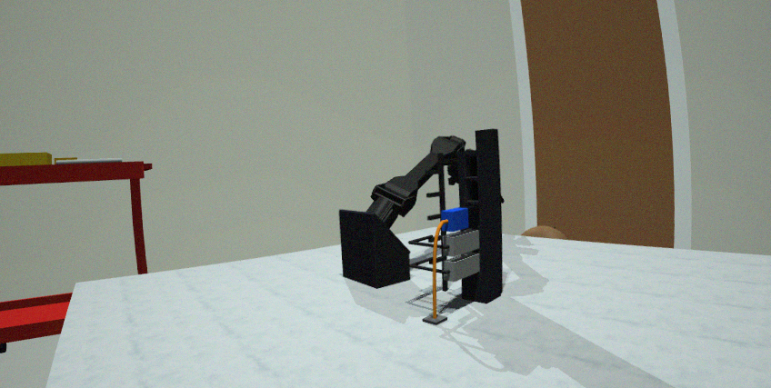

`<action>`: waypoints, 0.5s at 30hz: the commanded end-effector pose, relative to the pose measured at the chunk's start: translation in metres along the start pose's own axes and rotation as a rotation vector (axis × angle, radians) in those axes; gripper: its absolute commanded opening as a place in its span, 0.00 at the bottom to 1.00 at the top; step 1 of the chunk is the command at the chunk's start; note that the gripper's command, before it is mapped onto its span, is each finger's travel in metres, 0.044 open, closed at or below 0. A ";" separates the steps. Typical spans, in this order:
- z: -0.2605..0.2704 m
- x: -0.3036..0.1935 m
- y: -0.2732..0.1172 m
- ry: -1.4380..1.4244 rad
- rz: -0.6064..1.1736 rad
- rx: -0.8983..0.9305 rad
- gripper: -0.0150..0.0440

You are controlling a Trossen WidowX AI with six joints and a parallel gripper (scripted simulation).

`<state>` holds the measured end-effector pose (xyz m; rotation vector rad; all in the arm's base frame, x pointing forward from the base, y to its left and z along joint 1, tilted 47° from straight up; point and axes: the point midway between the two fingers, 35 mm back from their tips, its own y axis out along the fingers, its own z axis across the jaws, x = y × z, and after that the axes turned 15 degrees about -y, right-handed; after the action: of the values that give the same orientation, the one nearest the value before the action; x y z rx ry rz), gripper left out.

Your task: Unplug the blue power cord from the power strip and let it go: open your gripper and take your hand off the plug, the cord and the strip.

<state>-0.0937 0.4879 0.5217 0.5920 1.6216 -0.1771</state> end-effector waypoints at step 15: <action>0.149 0.037 0.093 0.196 -0.042 0.201 0.53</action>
<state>0.0378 0.5119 0.4945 0.7096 1.7661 -0.2870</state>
